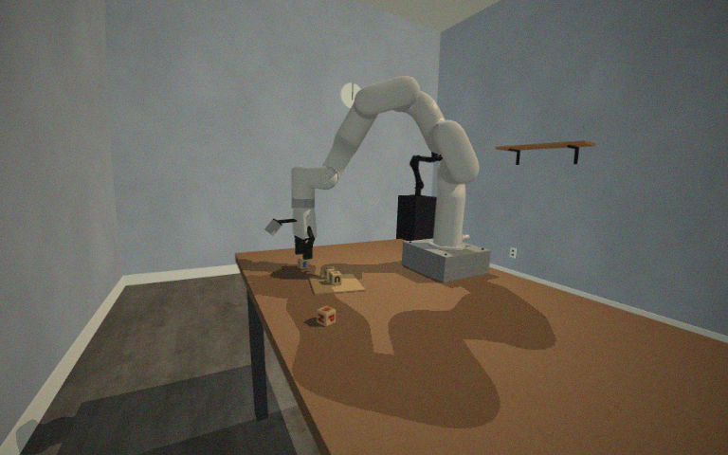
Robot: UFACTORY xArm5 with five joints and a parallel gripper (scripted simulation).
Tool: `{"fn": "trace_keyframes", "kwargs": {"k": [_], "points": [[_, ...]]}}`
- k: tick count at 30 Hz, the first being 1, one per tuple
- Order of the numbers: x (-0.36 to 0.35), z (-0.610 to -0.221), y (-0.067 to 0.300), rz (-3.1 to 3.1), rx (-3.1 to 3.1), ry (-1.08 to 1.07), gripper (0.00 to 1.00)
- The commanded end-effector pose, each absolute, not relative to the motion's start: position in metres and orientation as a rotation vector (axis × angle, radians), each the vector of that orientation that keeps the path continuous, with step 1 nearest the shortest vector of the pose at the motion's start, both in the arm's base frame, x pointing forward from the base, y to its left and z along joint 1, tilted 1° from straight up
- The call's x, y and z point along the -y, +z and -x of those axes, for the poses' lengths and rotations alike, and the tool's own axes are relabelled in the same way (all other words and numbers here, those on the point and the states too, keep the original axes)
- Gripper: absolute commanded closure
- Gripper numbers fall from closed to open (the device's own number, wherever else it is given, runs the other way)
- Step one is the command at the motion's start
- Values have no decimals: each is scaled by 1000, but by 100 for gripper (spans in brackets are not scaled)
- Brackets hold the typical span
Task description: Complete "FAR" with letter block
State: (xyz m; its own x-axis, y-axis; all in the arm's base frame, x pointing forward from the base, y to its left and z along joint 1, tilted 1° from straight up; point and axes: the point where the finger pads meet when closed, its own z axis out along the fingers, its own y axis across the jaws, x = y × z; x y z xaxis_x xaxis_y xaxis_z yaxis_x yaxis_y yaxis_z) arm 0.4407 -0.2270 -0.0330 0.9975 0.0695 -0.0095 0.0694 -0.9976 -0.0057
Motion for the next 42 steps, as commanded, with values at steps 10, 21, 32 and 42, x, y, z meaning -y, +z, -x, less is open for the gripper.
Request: {"fn": "trace_keyframes", "kwargs": {"k": [10,21,32,42], "points": [[228,-442,-32,3136,109,10,31],[228,-442,-32,3136,109,10,31],[228,-442,-32,3136,109,10,31],[228,-442,-32,3136,109,10,31]]}}
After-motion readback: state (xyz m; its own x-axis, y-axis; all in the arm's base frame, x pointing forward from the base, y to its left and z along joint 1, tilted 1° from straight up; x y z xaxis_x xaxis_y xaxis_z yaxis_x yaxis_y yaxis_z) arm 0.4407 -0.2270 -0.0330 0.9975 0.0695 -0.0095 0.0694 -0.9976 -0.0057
